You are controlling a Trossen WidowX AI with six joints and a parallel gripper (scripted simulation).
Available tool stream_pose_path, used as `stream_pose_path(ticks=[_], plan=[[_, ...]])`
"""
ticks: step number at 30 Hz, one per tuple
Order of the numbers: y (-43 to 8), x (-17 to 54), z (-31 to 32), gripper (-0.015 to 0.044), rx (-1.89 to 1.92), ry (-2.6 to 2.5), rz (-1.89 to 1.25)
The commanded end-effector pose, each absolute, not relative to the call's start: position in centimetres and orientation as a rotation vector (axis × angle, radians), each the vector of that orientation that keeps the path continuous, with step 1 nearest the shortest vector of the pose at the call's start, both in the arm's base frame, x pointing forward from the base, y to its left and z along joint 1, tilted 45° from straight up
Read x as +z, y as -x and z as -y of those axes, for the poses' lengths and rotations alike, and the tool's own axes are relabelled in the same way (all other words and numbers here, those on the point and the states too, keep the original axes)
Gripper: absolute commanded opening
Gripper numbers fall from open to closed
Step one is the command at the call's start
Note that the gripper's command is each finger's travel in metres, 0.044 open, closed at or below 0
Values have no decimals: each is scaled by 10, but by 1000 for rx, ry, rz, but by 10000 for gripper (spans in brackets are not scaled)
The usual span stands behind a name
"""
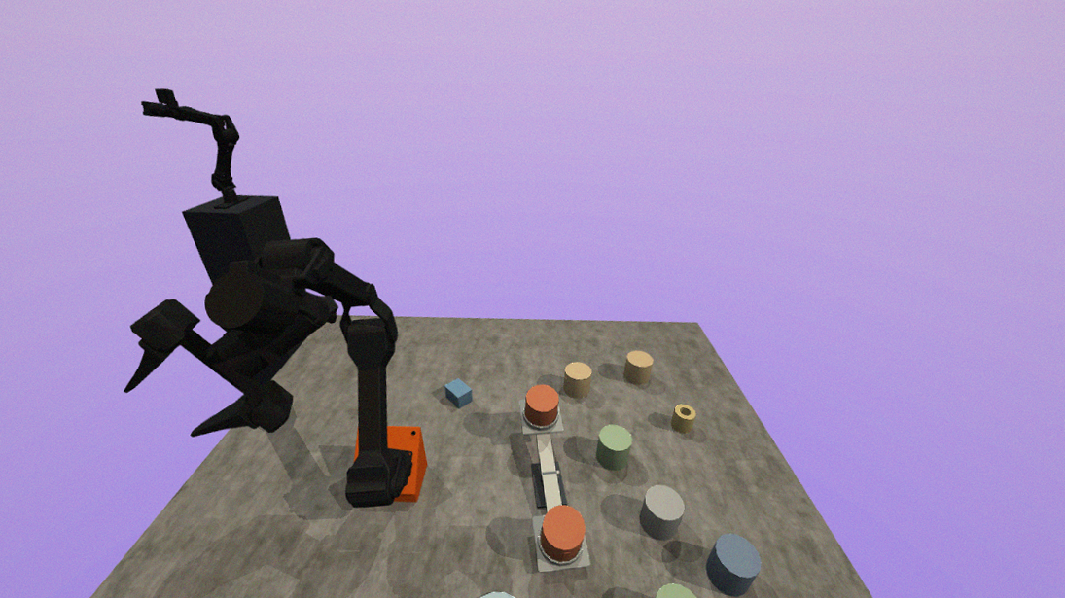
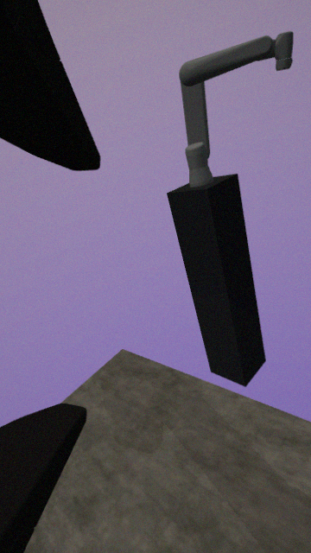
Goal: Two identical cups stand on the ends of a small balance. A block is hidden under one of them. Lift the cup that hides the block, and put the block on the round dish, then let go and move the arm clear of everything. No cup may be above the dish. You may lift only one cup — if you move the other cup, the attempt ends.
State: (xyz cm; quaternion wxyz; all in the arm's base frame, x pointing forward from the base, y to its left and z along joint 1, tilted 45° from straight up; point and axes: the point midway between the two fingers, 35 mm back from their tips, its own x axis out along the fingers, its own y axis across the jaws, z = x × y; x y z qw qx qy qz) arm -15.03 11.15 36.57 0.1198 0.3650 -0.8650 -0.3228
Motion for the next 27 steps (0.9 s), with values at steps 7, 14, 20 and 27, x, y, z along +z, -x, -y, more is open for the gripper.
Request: stream_pose_path(ticks=[7, 14, 20, 27], plan=[[154, 371, -76, 440, -1088, -1163, 2363], [145, 378, -34, 440, -1206, -1284, 2155], [138, 381, -5, 440, -1284, -1350, 1989], [127, 381, 7, 440, -1283, -1398, 1874]])
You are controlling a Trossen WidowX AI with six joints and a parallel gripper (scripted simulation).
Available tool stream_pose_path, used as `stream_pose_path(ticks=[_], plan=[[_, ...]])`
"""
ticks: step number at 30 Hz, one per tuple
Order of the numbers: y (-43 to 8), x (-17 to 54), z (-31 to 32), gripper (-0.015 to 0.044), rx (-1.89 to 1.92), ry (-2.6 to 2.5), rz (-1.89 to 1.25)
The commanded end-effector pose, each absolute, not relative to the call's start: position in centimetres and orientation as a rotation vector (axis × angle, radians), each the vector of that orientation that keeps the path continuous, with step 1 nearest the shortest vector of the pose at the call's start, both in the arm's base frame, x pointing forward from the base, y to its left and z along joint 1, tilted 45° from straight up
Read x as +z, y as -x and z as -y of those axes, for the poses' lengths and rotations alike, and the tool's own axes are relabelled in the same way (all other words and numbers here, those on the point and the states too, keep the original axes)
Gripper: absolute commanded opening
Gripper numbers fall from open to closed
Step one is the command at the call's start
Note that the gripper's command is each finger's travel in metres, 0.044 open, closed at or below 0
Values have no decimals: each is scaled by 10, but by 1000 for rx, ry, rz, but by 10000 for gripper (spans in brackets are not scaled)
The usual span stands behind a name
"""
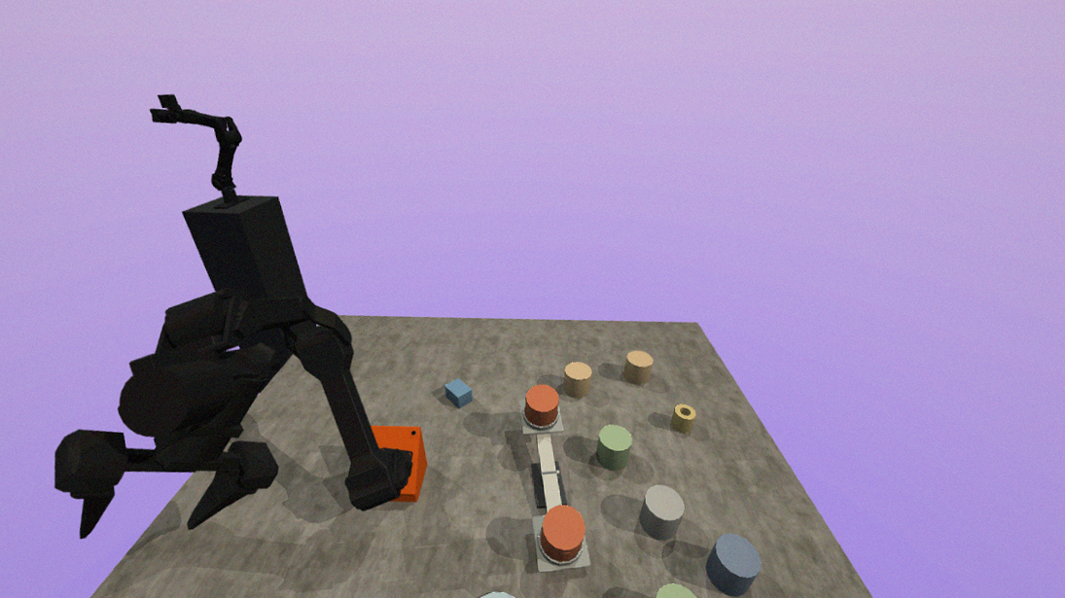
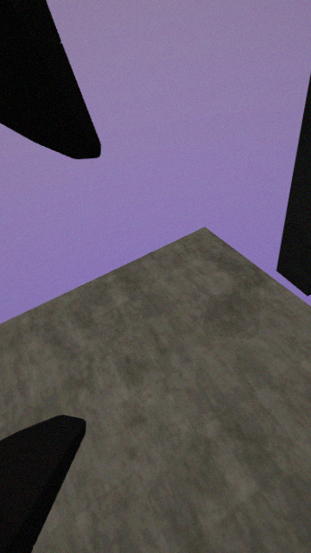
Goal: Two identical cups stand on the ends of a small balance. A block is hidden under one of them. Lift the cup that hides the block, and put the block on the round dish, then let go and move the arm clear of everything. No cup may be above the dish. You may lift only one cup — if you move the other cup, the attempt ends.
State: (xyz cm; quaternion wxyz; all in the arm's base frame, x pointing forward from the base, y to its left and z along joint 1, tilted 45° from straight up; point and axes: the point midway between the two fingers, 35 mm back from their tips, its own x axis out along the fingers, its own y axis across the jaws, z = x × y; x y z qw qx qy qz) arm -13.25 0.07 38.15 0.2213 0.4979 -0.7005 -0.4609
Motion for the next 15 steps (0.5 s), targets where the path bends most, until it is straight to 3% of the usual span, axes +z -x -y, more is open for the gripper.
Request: stream_pose_path(ticks=[1, 15], plan=[[126, 381, 9, 440, -1290, -1403, 1854], [84, 379, 73, 440, -1360, -1499, 1400]])
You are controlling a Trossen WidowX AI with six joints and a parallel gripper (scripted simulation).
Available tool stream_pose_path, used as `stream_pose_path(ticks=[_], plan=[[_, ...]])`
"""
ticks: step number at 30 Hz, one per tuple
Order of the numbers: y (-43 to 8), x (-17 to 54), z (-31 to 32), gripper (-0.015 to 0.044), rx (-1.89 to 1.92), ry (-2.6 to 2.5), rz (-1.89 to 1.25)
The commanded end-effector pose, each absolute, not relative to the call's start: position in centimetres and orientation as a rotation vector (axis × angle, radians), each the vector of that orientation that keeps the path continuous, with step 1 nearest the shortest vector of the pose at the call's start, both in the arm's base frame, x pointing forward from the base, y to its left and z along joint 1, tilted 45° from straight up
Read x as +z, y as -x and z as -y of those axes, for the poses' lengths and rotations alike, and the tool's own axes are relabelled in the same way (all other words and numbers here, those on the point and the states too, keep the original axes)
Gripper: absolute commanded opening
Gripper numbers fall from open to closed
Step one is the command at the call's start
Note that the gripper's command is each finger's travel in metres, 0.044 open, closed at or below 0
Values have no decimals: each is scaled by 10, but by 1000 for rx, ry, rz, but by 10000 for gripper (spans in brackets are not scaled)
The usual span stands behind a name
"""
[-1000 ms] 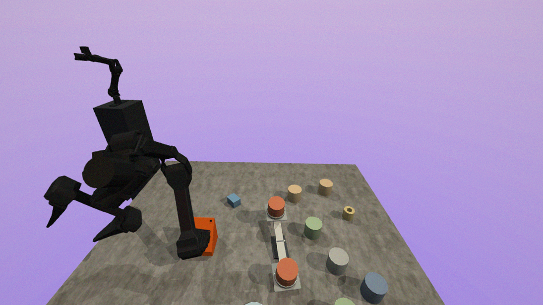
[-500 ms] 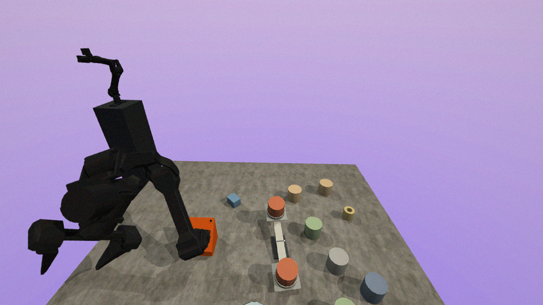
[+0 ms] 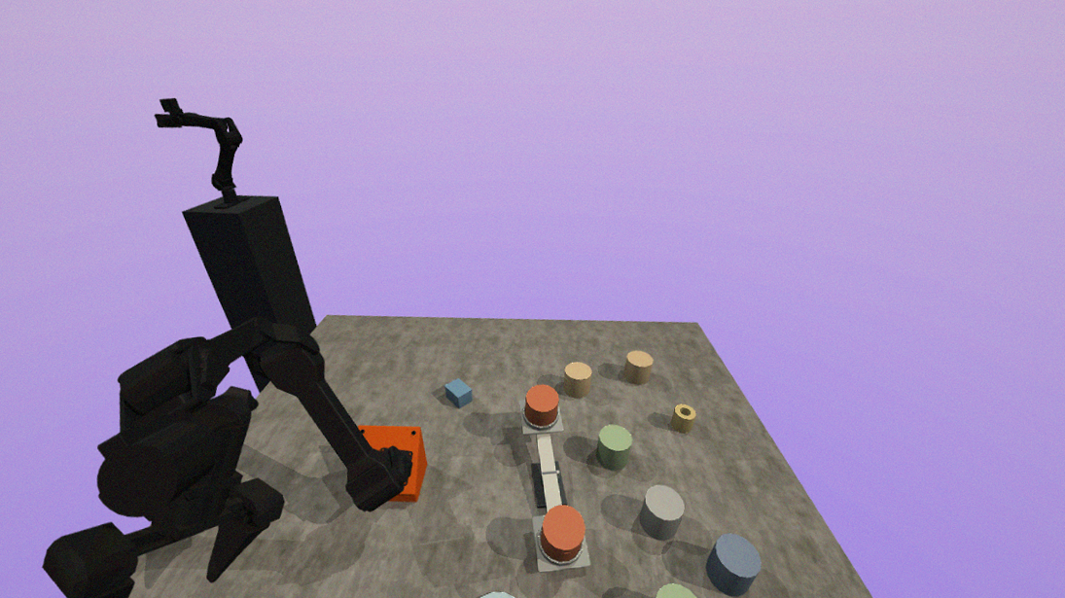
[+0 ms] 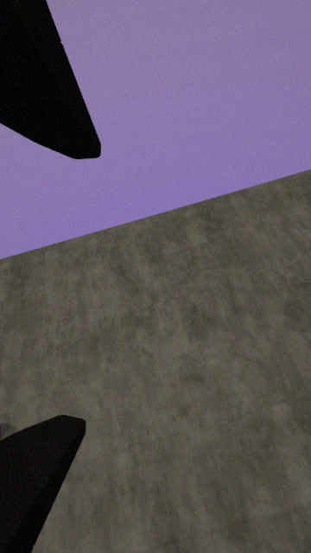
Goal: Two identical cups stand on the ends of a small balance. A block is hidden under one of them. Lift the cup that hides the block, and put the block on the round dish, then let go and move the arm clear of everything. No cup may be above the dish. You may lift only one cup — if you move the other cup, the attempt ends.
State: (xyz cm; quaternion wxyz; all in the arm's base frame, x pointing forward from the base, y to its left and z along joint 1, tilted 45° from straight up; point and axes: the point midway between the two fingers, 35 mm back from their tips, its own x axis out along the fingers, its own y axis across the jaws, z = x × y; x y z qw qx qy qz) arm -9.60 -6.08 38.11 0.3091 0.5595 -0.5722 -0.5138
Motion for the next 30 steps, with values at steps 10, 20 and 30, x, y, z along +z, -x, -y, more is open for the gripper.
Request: stream_pose_path(ticks=[10, 20, 30], plan=[[42, 373, 105, 440, -1377, -1496, 1049], [-10, 361, 127, 440, -1371, -1428, 708], [-61, 342, 131, 440, -1334, -1347, 399]])
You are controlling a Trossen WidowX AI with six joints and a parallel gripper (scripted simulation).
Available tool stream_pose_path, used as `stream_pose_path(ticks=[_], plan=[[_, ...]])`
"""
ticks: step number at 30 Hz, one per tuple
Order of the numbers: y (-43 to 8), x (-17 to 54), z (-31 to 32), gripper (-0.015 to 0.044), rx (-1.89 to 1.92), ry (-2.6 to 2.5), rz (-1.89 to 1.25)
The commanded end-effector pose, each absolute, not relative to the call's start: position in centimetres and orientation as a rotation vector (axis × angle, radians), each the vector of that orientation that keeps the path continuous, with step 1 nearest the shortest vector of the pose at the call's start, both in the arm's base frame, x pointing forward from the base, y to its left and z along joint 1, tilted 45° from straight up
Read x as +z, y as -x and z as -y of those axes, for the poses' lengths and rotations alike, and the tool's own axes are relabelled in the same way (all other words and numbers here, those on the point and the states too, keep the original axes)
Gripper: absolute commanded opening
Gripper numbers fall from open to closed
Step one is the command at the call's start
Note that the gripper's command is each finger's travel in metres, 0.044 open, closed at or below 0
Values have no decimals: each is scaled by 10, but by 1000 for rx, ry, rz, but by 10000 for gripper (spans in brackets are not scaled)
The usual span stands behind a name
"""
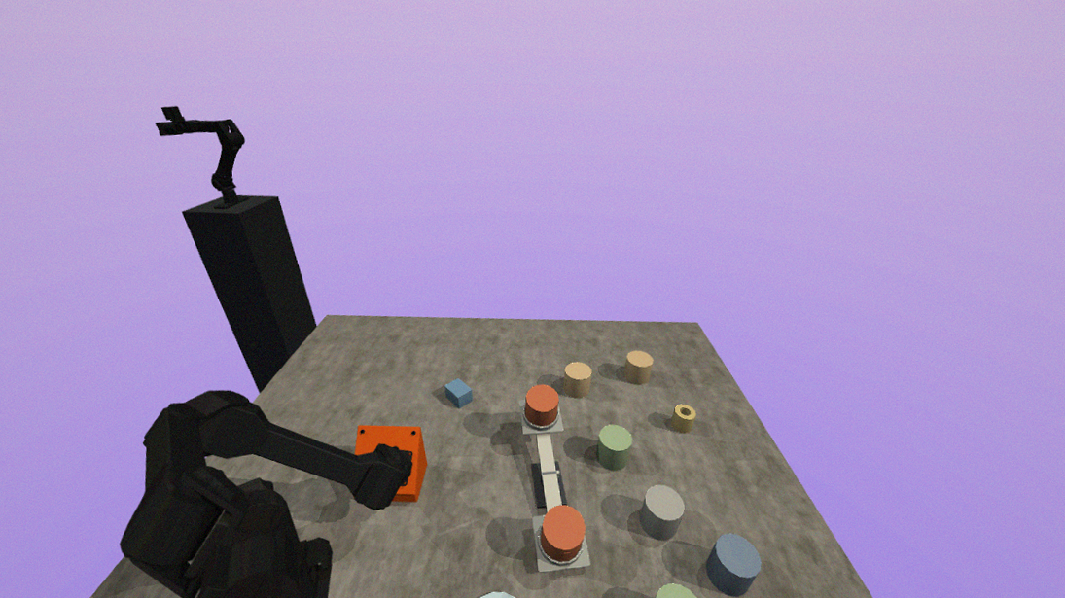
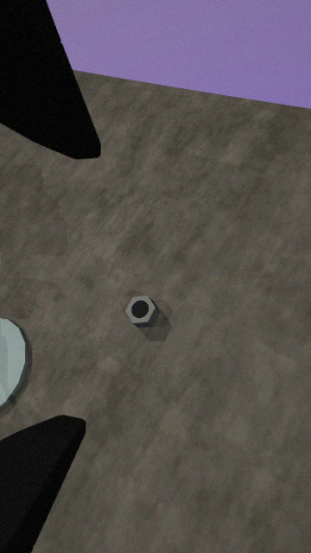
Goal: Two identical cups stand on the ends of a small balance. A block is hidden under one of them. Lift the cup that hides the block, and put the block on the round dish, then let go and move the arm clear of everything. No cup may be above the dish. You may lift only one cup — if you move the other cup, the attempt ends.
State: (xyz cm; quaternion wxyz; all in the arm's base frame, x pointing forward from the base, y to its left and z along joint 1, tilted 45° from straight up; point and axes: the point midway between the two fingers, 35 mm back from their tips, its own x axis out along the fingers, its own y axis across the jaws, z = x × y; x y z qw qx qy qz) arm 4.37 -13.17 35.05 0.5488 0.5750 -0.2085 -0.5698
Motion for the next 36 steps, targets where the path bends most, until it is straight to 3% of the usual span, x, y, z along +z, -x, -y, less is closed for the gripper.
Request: stream_pose_path(ticks=[1, 36], plan=[[-67, 339, 130, 440, -1323, -1355, 373], [-202, 262, 44, 440, -950, -623, -469]])
